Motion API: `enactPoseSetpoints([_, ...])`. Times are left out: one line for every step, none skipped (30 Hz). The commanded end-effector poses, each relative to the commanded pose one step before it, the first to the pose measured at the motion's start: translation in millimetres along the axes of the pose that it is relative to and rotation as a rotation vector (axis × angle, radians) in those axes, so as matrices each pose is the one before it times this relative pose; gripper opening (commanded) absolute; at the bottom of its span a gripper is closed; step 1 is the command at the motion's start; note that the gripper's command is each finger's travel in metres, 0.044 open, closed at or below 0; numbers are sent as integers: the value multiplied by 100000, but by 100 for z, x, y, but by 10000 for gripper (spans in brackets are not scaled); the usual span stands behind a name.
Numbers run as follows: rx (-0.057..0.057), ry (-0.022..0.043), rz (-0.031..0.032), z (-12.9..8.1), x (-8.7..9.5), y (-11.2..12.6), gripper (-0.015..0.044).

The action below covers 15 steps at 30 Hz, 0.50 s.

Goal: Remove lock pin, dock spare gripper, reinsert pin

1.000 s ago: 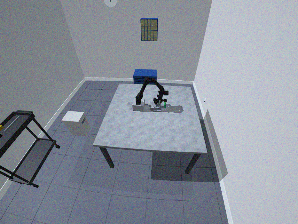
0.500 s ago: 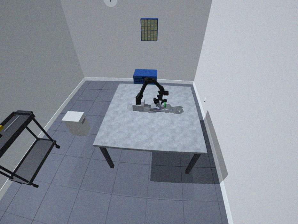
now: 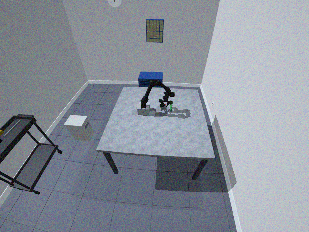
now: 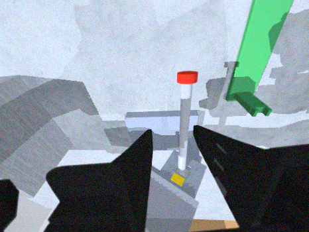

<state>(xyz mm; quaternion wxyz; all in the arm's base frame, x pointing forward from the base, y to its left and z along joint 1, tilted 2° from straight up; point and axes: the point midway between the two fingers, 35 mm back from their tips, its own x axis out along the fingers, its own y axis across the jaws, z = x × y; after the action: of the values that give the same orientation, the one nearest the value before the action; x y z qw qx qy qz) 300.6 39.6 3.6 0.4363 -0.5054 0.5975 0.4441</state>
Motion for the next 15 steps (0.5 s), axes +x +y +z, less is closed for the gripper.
enactPoseSetpoints([116,-215,-222,406,-965,47,200])
enactPoseSetpoints([-112,145,196,103,-200,48,200])
enactPoseSetpoints([-111,146,190,103,-201,47,200])
enactPoseSetpoints([-110,147,185,102,-203,46,200])
enactPoseSetpoints([-109,147,180,101,-205,46,200])
enactPoseSetpoints([-108,147,174,101,-207,45,200])
enactPoseSetpoints([-107,148,169,100,-208,45,200])
enactPoseSetpoints([-107,148,164,100,-210,44,200])
enactPoseSetpoints([-106,149,159,99,-212,44,200])
enactPoseSetpoints([-106,148,152,99,-214,43,200])
enactPoseSetpoints([-105,148,146,98,-215,42,200])
enactPoseSetpoints([-104,148,142,98,-217,42,200])
enactPoseSetpoints([-103,148,136,97,-219,41,200])
enactPoseSetpoints([-102,148,130,97,-221,41,200])
enactPoseSetpoints([-101,147,125,96,-223,40,200])
